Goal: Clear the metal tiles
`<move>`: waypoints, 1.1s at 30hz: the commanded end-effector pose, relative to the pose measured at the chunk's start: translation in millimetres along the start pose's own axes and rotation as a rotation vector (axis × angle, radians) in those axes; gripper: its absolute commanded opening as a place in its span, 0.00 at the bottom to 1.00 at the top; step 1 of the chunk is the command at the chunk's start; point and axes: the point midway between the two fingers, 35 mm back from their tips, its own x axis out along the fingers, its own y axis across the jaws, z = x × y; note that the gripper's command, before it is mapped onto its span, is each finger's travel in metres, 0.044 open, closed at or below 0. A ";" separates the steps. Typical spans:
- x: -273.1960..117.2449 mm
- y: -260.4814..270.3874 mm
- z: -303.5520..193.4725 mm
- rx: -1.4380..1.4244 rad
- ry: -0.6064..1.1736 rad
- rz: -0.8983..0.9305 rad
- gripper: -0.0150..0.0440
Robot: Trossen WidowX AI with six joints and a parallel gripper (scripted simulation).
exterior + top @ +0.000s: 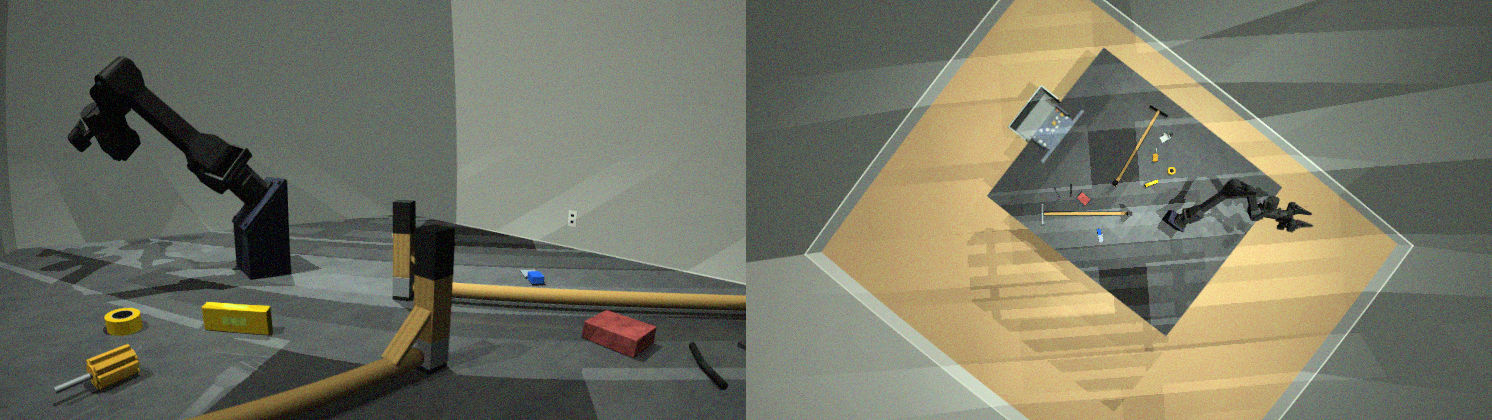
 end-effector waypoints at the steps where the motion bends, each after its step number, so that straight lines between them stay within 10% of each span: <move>1: 10.7 11.4 -13.0 0.000 0.003 -0.002 1.00; 33: 2.8 -23.4 -56.7 -0.084 -0.001 -0.094 1.00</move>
